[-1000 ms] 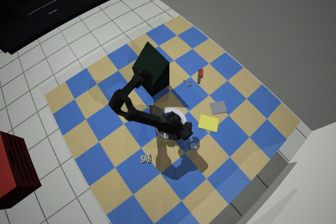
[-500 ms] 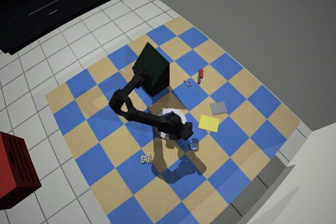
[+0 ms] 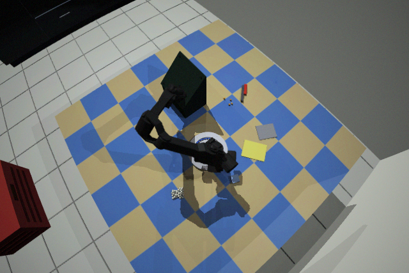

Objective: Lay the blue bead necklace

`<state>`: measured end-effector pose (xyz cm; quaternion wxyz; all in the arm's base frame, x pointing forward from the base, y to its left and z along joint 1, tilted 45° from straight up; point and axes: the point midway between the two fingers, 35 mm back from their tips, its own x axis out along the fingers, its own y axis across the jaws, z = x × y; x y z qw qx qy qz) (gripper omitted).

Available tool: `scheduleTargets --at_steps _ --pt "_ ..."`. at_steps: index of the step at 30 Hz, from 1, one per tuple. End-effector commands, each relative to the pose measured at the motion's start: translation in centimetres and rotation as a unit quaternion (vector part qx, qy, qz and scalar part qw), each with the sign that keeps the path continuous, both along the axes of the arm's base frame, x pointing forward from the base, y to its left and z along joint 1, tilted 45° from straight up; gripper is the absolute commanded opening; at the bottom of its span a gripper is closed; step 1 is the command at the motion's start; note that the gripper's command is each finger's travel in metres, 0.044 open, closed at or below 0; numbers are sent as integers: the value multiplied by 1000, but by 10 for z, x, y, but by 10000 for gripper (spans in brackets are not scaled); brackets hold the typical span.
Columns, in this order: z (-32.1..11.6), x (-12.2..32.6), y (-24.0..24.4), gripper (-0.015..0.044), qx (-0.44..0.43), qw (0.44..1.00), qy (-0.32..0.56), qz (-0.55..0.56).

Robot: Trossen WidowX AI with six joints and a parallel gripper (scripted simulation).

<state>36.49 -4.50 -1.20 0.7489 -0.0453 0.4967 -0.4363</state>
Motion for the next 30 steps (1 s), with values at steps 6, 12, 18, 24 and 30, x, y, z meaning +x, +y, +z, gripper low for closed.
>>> scheduleTargets --at_steps 6,12,18,24,30 --pt "0 0 0 210 0 1000 1 1" --pt "2 0 2 368 -1 1000 1 1" --pt "3 -1 3 440 -2 1000 1 2" --pt "3 -1 3 440 -2 1000 1 2" --pt "3 -1 3 440 -2 1000 1 2"
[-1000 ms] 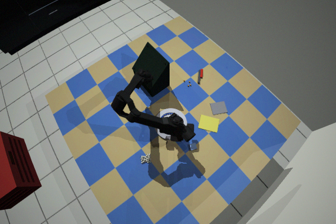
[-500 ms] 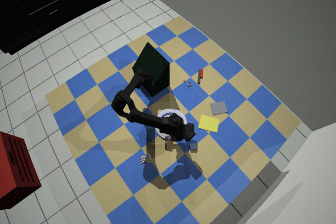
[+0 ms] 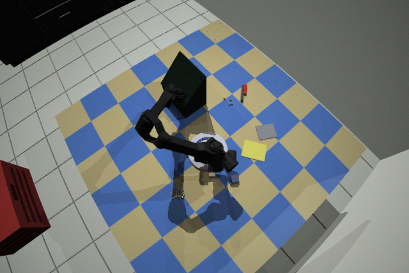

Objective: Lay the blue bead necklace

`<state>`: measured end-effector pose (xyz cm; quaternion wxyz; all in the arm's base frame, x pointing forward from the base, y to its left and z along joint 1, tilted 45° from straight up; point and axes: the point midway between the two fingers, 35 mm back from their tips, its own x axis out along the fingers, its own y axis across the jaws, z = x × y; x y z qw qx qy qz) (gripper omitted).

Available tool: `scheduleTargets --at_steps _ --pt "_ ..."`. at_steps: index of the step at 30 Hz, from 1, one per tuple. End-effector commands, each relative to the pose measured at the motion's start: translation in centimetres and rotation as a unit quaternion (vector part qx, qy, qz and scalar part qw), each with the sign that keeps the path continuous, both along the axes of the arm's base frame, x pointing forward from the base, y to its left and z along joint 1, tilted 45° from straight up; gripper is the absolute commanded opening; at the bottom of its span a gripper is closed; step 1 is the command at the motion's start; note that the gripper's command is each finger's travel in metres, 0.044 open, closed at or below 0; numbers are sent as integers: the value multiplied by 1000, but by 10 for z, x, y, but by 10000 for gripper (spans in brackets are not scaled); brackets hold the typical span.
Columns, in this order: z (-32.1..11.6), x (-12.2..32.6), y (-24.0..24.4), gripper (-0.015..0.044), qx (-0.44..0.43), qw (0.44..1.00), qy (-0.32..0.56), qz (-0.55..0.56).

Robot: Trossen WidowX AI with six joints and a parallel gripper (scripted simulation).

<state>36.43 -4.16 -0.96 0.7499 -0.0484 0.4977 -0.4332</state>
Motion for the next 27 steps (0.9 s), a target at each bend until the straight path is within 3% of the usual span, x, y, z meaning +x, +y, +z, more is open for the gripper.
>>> scheduleTargets --at_steps 1,4,16,21,27 --pt "0 -1 0 440 -1 1000 -1 -2" --pt "0 -1 0 440 -1 1000 -1 -2" --pt "-19 -66 44 125 -16 988 110 109" --pt "-25 -95 54 120 -27 976 154 152" --pt "-32 -95 47 120 -28 975 155 154"
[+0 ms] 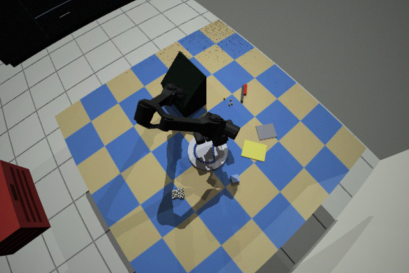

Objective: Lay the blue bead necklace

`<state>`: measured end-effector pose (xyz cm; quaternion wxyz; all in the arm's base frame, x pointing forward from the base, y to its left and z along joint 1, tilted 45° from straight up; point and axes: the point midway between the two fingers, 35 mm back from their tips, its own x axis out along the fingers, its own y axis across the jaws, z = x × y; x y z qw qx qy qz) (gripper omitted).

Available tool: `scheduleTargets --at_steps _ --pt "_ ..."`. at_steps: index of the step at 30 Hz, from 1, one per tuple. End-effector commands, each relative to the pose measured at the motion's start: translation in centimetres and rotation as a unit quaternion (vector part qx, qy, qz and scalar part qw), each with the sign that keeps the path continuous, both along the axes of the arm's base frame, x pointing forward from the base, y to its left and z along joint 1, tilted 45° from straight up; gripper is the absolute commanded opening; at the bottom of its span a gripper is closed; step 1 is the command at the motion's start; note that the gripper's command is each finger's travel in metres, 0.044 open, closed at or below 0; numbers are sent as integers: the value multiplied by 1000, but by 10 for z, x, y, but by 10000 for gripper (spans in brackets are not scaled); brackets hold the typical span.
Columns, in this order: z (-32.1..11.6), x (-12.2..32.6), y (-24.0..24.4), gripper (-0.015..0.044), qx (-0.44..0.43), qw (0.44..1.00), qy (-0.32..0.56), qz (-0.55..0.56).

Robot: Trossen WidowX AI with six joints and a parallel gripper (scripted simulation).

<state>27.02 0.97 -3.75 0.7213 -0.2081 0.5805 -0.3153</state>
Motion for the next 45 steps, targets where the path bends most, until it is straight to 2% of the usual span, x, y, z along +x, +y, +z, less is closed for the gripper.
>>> scheduleTargets --at_steps 1,27,32,45 --pt "-7 0 -8 120 -2 1000 4 2" --pt "-25 3 -26 120 -2 1000 4 2" --pt "-24 3 -24 0 0 1000 2 -1" --pt "-24 3 -24 0 0 1000 2 -1"
